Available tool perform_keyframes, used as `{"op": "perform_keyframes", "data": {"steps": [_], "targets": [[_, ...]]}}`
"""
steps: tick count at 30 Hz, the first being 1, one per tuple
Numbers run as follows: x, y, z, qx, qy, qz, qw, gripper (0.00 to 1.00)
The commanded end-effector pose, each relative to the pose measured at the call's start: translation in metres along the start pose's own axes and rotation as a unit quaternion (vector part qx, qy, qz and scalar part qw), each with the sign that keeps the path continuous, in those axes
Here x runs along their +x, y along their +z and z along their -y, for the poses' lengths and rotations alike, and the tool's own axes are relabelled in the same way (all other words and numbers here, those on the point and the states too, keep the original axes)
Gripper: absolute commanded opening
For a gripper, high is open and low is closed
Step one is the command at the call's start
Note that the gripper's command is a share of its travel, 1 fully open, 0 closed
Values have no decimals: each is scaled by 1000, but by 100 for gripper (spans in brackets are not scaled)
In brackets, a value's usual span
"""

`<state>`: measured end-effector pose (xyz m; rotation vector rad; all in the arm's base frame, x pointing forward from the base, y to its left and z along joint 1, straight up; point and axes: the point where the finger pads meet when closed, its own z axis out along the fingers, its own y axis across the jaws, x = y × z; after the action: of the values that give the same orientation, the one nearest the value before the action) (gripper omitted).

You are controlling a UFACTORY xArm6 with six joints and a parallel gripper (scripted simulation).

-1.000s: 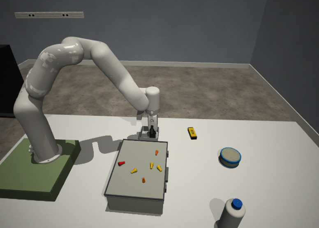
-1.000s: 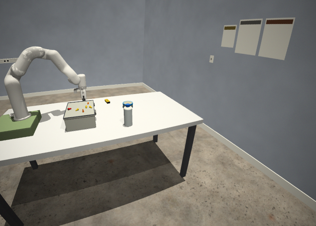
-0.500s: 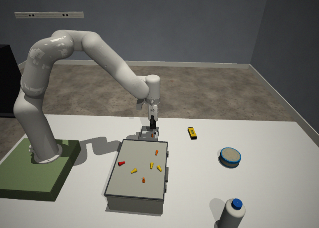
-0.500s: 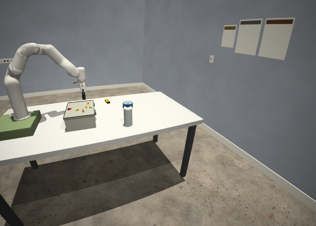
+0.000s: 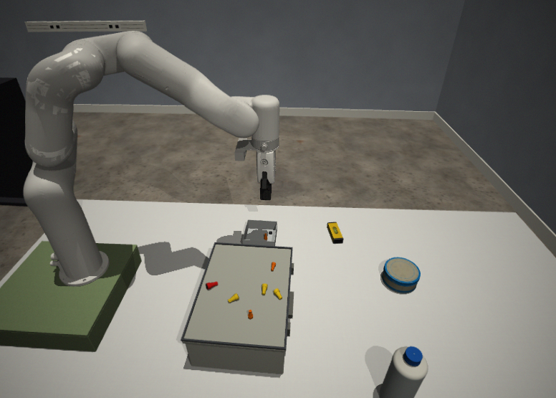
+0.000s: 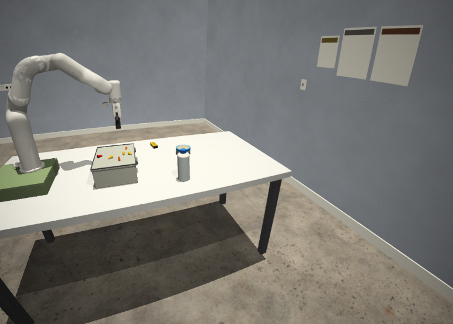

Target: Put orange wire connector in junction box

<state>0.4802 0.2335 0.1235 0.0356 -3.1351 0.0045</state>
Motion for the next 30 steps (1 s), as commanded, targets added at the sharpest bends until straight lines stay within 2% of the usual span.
{"op": "perform_keyframes", "data": {"steps": [1, 14, 21, 30], "targets": [[-1, -6, 0, -1, 0, 1, 1000, 27], [-1, -6, 0, -1, 0, 1, 1000, 27], [-1, -36, 0, -1, 0, 1, 1000, 27], [-1, -36, 0, -1, 0, 1, 1000, 27]]}}
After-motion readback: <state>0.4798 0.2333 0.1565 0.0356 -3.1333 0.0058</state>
